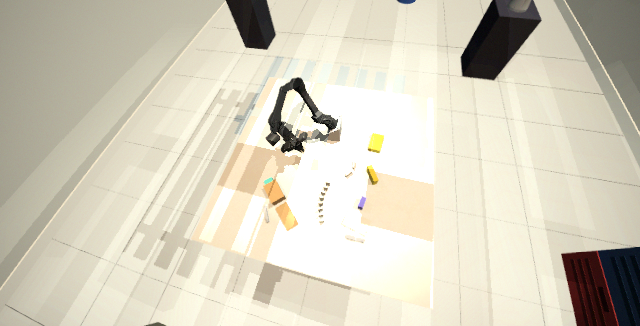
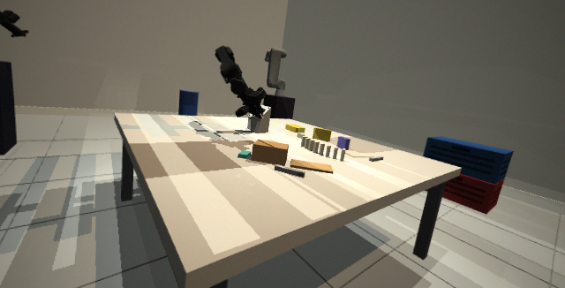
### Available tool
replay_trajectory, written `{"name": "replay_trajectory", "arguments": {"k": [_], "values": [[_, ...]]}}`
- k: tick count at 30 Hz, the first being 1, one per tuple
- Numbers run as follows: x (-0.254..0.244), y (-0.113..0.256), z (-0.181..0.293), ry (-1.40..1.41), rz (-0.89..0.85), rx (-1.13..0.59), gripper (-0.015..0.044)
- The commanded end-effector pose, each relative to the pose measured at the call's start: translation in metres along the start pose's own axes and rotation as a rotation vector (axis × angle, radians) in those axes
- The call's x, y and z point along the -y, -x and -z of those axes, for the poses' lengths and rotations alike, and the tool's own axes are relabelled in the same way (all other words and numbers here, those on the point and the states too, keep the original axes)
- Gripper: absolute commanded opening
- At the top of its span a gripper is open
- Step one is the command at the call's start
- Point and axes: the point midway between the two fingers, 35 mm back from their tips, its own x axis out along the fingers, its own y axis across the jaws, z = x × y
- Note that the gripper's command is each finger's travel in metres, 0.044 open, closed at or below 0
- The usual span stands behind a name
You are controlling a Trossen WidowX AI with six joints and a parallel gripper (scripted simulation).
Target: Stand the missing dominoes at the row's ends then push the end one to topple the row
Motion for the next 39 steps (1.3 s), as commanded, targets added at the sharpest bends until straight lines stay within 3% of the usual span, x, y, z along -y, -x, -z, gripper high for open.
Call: {"name": "replay_trajectory", "arguments": {"k": [1, 19, 39], "values": [[0.0, -0.003, 0.001, 0.013, -0.025, 0.088, 0.0028], [0.012, 0.006, -0.003, 0.126, 0.009, 0.483, 0.0028], [0.023, 0.038, 0.006, 0.348, 0.269, 0.87, 0.0028]]}}
